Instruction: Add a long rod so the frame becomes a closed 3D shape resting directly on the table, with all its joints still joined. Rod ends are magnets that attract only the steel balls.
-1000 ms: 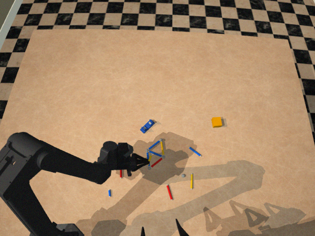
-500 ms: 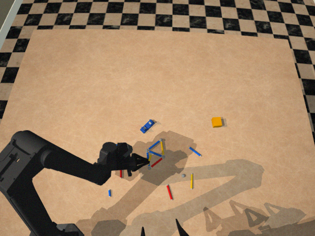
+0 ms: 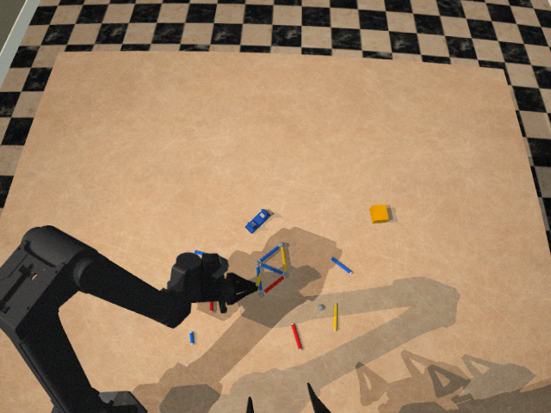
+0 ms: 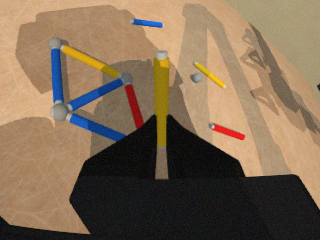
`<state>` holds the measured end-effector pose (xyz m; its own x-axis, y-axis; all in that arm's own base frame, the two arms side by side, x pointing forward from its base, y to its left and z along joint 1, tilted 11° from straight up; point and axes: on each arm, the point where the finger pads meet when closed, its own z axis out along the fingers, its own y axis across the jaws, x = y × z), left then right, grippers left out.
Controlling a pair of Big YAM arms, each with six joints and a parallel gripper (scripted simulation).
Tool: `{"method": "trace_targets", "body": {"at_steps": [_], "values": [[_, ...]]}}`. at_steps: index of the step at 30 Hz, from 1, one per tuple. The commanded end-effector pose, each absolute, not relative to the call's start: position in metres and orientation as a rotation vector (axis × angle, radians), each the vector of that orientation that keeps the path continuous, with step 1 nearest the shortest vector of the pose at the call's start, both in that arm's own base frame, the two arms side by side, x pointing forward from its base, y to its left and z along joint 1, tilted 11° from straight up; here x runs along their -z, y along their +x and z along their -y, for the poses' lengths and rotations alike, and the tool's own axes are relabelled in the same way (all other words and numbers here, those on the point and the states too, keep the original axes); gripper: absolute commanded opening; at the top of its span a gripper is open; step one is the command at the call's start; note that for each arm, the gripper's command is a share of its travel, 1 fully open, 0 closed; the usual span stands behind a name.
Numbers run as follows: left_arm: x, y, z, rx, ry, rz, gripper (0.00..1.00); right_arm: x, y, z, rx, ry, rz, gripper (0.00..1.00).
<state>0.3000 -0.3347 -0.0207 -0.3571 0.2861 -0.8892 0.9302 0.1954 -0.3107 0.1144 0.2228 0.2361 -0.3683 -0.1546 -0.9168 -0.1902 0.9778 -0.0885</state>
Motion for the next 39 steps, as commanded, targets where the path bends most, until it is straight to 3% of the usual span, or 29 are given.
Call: {"method": "trace_targets", "body": {"at_steps": [1,39], "values": [[0.024,0.3,0.335,1.183,1.138,-1.776,0.0,-0.245,0.113,-0.229,-0.069,-0.222,-1.958,1.0],[0.024,0.32,0.361,1.179,1.146,-1.79,0.0,-0.245,0.113,-0.229,-0.069,-0.222,-1.958,1.0]]}}
